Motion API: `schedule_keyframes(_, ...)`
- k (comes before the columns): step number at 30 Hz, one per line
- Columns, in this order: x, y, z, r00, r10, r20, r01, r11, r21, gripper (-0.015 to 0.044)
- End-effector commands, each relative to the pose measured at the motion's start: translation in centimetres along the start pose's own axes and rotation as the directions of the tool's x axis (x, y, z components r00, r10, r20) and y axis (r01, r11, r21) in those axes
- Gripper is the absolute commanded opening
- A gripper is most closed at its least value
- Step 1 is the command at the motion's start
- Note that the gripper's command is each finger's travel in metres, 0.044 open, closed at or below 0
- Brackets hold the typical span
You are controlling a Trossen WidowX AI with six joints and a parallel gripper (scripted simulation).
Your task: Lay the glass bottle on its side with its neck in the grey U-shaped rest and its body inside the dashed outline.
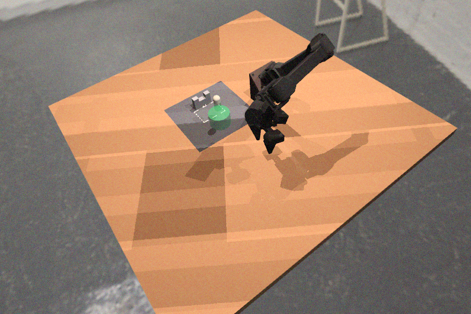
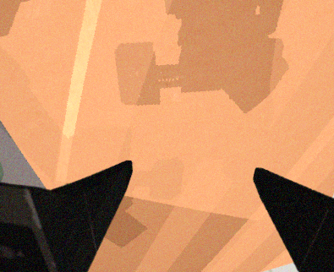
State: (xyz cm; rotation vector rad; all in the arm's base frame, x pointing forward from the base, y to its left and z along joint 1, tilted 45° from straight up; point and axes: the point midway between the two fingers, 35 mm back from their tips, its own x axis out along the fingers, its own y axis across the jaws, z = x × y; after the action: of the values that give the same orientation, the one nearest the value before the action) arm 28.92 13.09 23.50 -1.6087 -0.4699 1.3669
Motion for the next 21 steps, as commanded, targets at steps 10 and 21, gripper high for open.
schedule_keyframes(10,-8.2,17.8,-6.0,0.964,0.126,-0.233,0.126,0.554,0.823,0.0440)
schedule_keyframes(21,-9.7,23.2,-5.7,0.971,0.166,-0.170,0.131,0.221,0.966,0.0440)
